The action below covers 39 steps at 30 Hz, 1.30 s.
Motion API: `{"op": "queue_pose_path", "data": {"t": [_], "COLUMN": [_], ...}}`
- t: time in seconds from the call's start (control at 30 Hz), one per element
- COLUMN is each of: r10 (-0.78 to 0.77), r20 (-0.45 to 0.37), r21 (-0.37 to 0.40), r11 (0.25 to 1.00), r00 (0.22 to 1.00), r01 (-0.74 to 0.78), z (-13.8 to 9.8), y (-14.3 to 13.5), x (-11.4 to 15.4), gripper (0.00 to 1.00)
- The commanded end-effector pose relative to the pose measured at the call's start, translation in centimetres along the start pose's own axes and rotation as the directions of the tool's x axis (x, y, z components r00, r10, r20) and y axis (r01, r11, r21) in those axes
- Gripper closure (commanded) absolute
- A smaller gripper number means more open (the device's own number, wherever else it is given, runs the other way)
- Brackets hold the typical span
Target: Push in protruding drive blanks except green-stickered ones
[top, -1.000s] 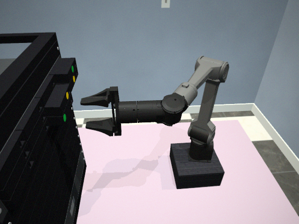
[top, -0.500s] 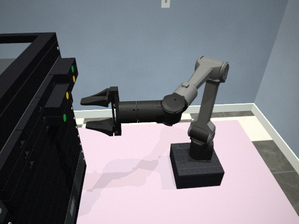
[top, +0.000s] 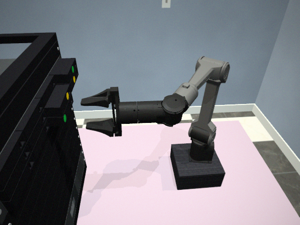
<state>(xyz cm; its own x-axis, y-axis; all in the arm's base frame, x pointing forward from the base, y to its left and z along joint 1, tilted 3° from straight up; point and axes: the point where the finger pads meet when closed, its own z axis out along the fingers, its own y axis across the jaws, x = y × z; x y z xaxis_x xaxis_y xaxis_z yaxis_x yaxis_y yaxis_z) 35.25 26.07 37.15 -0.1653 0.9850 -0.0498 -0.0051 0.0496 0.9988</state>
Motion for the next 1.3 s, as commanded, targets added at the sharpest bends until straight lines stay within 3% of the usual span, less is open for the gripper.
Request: {"op": "queue_pose_path", "data": {"t": [0.0, 0.6, 0.9, 1.27], "r10": [0.004, 0.004, 0.004, 0.004], "r20": [0.0, 0.0, 0.0, 0.0], "r21": [-0.003, -0.003, -0.003, -0.003], "r11": [1.0, 1.0, 1.0, 1.0], "r00": [1.0, 1.0, 1.0, 1.0], "r01": [-0.004, -0.004, -0.004, -0.004], "z": [0.0, 0.0, 0.1, 0.1], "y": [0.1, 0.2, 2.8, 3.0], "x": [0.0, 0.0, -5.2, -5.6], "gripper": [0.0, 0.0, 0.0, 0.0]}}
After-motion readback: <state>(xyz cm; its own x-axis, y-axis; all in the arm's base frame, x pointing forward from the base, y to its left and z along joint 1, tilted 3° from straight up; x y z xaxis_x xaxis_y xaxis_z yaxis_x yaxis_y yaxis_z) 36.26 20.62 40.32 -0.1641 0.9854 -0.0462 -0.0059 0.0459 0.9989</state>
